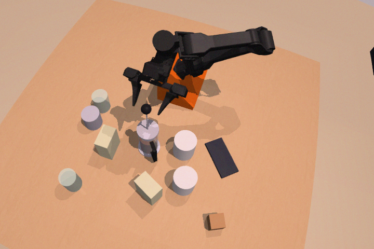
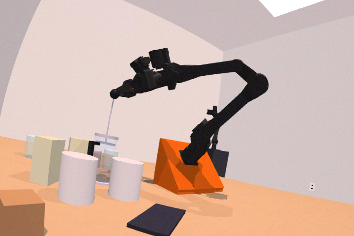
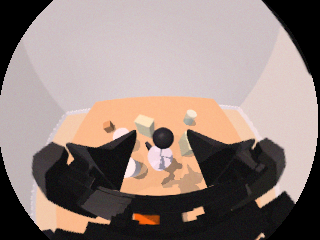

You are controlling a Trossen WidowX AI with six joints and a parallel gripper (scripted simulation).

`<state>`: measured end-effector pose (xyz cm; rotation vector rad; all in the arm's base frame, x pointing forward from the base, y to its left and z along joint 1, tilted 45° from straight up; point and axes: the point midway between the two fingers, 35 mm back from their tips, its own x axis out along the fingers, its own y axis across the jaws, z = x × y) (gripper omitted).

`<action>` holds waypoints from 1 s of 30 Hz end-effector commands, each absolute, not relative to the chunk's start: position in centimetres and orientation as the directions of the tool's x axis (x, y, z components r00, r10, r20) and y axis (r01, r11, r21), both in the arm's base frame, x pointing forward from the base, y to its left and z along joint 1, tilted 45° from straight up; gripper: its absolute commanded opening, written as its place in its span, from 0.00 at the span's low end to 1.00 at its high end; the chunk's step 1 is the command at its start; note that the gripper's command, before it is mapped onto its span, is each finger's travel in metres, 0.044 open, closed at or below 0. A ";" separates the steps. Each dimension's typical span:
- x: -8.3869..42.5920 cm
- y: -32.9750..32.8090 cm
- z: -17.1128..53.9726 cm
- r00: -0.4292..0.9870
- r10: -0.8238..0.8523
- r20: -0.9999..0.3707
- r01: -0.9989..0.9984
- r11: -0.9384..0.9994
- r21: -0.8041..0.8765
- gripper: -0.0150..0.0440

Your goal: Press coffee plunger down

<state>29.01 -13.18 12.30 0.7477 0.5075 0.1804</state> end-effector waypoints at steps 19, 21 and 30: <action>29.0 -13.0 11.9 0.863 0.330 -0.382 0.031 0.721 0.692 0.47; 29.1 -12.9 11.7 0.863 0.330 -0.382 0.031 0.721 0.692 0.47; 29.4 -12.1 10.5 0.861 0.331 -0.386 0.032 0.723 0.690 0.47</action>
